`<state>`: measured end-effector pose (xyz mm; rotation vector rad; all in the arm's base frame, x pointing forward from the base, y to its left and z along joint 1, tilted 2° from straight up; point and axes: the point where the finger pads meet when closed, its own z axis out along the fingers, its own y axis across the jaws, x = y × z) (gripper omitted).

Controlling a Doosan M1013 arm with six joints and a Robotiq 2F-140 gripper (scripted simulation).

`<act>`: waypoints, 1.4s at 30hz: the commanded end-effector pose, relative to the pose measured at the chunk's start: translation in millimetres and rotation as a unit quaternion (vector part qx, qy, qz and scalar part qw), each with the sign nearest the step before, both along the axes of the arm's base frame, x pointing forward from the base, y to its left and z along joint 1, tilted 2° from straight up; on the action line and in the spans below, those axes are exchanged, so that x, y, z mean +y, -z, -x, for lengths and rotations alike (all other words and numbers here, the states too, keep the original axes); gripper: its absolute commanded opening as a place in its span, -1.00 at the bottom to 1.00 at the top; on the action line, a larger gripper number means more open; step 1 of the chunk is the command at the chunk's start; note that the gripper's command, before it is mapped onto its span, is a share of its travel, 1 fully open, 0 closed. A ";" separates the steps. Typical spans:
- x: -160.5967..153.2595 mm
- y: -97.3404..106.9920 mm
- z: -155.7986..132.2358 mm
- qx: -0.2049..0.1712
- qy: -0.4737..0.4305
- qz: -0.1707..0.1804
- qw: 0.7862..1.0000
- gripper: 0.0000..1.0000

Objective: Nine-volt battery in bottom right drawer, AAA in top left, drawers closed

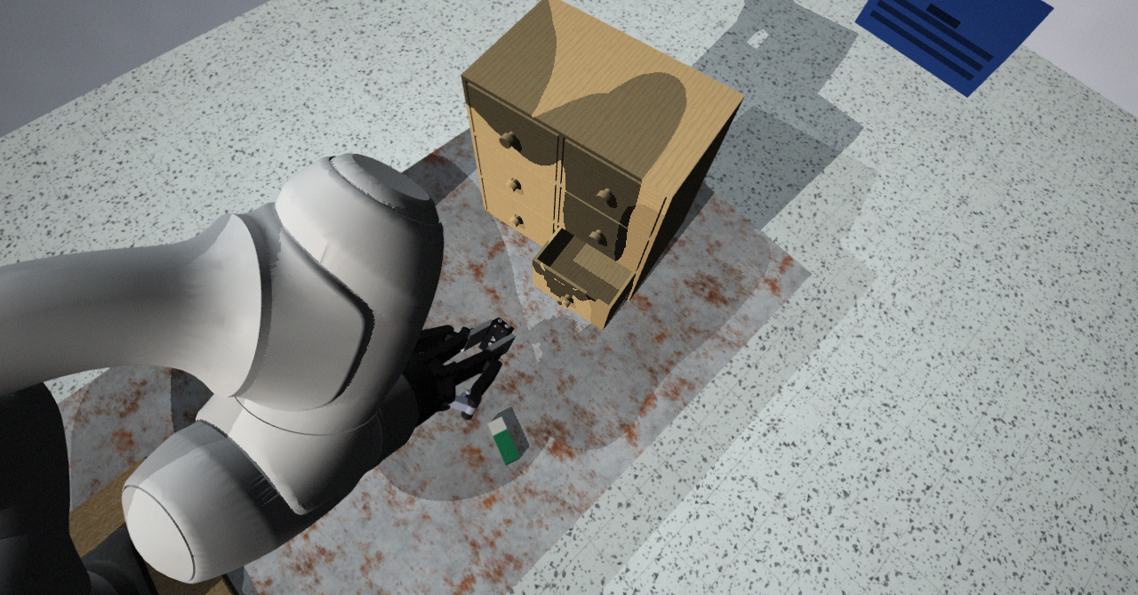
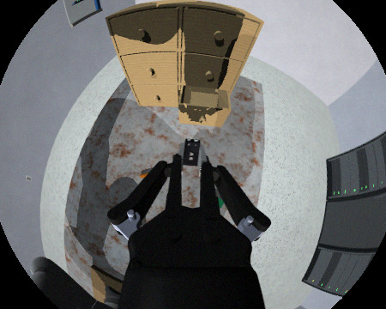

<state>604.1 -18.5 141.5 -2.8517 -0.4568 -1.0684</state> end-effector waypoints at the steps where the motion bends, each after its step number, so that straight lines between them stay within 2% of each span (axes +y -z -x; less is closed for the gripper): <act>1: 0.9 1.4 1.4 -0.053 -0.011 -0.022 0.998 -0.73; 4: 1.2 1.9 1.9 -0.060 -0.012 -0.024 0.998 -0.73; 19: -0.6 4.8 6.0 -0.172 -0.016 -0.060 0.983 -0.73; 21: -0.6 4.8 6.0 -0.172 -0.016 -0.060 0.983 -0.73; 28: -1.3 6.0 7.6 -0.214 -0.018 -0.073 0.974 -0.73; 42: -1.7 6.6 8.5 -0.236 -0.019 -0.080 0.968 -0.73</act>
